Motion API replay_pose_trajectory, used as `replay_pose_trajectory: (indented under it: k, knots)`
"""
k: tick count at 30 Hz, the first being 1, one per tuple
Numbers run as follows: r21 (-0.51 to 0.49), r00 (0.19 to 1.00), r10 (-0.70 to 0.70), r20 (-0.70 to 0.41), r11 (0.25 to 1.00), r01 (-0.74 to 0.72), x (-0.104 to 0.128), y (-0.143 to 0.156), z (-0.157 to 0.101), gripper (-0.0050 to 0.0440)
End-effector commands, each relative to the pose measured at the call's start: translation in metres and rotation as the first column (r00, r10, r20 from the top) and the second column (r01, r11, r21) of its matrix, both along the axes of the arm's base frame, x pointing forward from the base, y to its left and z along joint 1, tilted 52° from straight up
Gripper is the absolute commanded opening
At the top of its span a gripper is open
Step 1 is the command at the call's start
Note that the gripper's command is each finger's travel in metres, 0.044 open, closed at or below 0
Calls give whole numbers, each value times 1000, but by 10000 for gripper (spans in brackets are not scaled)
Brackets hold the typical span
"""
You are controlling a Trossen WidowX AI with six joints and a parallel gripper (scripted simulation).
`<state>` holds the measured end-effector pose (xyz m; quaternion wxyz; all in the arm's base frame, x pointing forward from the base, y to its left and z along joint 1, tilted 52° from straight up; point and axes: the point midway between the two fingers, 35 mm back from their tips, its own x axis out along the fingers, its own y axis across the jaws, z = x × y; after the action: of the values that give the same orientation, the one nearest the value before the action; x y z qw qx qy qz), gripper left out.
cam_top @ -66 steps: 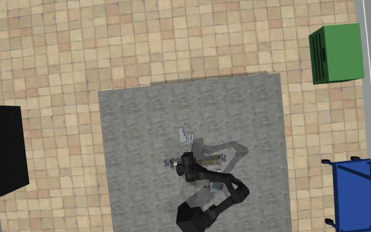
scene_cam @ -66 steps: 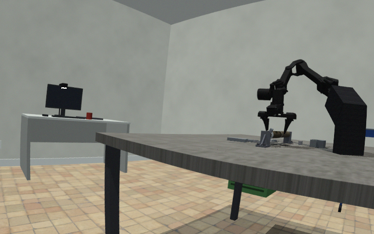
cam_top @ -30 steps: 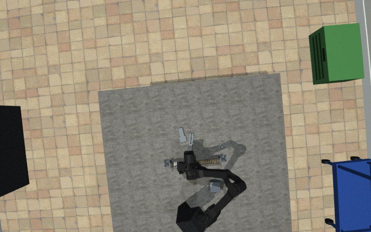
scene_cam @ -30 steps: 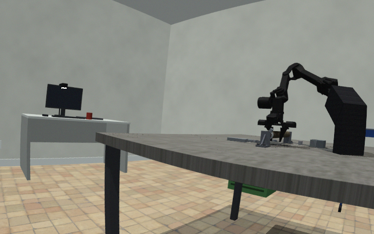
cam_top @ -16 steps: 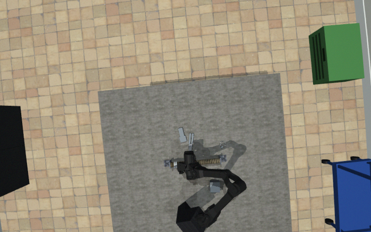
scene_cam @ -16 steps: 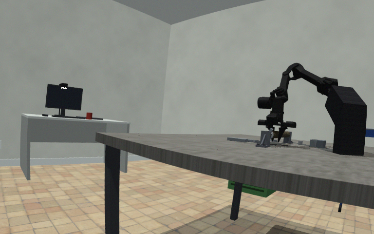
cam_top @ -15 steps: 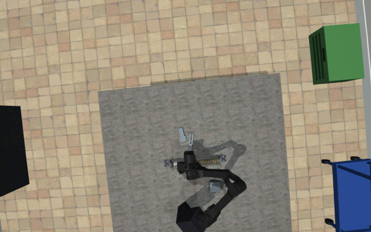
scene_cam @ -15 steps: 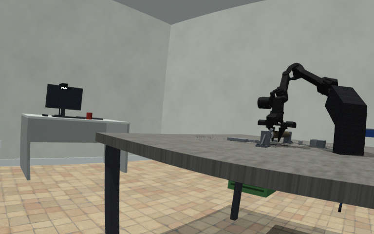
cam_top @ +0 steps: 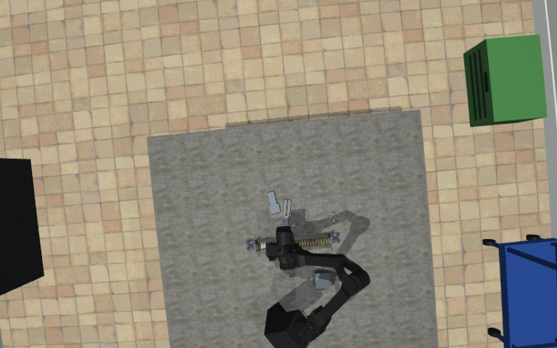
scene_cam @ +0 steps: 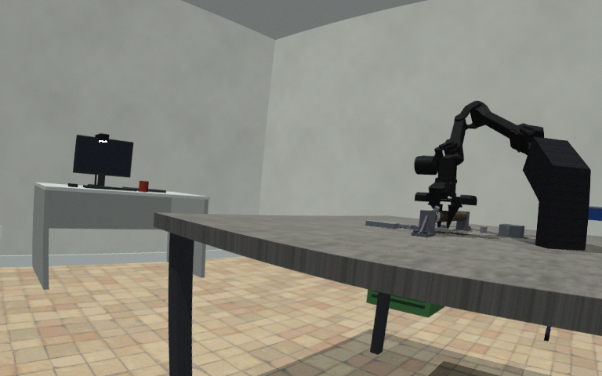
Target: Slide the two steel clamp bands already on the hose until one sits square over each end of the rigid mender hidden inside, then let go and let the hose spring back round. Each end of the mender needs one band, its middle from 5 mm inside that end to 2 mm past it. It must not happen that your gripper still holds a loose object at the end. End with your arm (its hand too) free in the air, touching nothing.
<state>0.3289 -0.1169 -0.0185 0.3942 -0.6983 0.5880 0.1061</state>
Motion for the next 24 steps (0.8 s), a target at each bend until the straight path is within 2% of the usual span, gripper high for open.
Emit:
replay_pose_trajectory:
  k: [1,9,11,20,24]
  knots:
    - [5,1000,5,-3,1000,-5,0,1,-1,24]
    - [5,1000,5,-3,1000,-5,0,1,-1,216]
    - [5,1000,5,-3,1000,-5,0,1,-1,216]
    - [5,1000,5,-3,1000,-5,0,1,-1,432]
    - [5,1000,5,-3,1000,-5,-7,1,19,440]
